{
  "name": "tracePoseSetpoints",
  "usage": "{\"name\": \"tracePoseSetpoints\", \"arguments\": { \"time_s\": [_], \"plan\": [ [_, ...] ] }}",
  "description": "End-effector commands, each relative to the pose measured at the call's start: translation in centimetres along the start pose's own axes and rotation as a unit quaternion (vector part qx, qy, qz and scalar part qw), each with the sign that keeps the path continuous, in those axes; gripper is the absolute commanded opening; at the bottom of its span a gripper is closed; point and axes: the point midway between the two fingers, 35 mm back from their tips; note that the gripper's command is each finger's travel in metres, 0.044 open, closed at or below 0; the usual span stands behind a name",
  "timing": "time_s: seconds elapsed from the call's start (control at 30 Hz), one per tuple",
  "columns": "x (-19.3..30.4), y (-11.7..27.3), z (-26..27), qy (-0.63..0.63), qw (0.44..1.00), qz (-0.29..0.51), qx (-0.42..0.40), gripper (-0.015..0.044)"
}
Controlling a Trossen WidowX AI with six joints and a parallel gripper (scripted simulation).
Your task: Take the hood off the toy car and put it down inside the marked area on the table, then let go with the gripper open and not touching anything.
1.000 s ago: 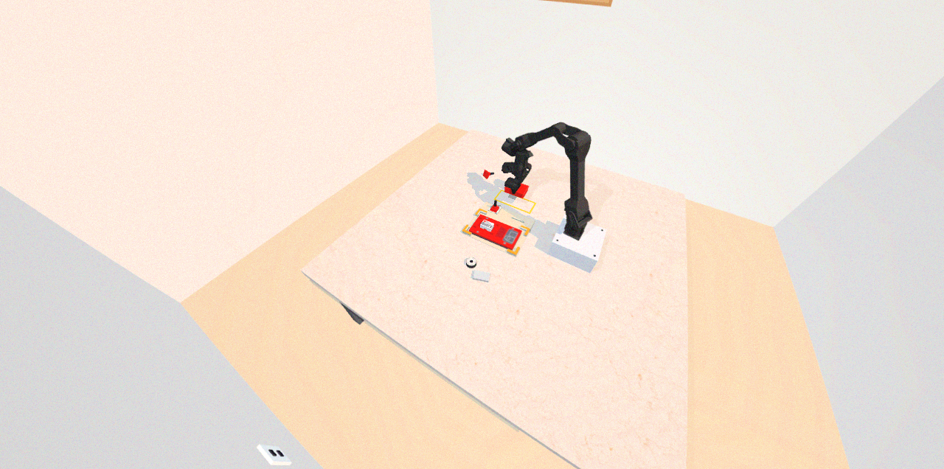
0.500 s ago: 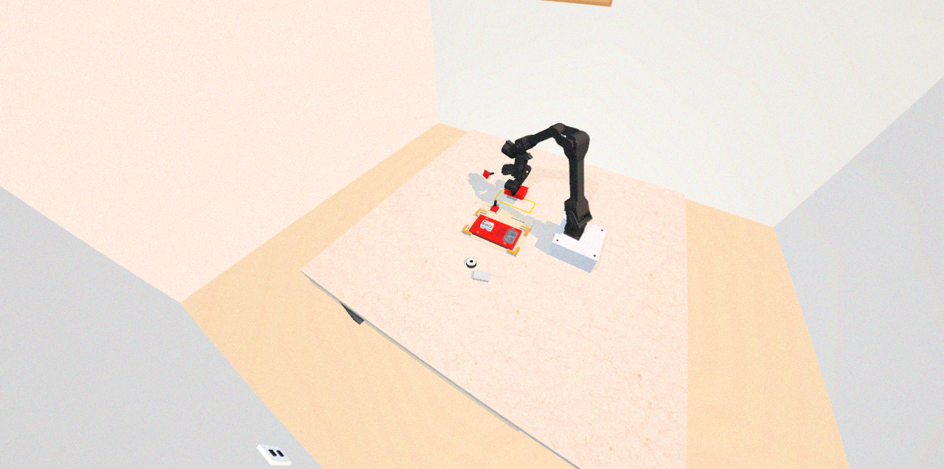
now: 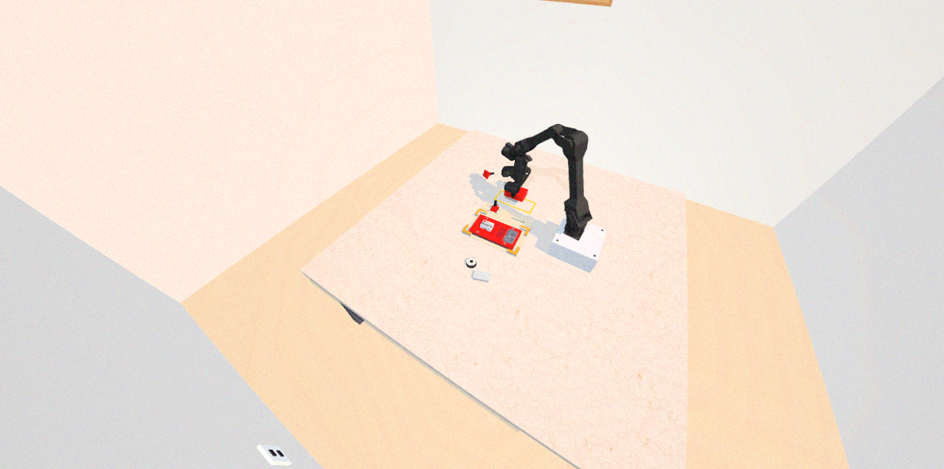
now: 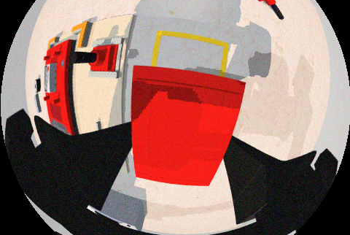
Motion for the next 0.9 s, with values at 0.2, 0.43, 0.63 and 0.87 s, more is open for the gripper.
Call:
{"name": "tracePoseSetpoints", "arguments": {
  "time_s": [0.2,0.43,0.63,0.87],
  "plan": [
    [0.1,-0.8,0.0,0.001,1.0,0.002,0.001,0.0],
    [0.2,-1.3,0.1,0.001,1.0,0.002,0.001,0.0],
    [0.2,-1.8,0.1,0.001,1.0,0.002,0.0,0.0],
    [0.3,-2.3,0.1,0.001,1.0,0.002,0.0,0.0]
  ]
}}
Point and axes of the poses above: the point midway between the two fingers, 35 mm back from their tips, its own y axis back along the fingers, its own z axis across the jaws, x = y × z, and after that the axes turned 6 degrees about y, right-handed
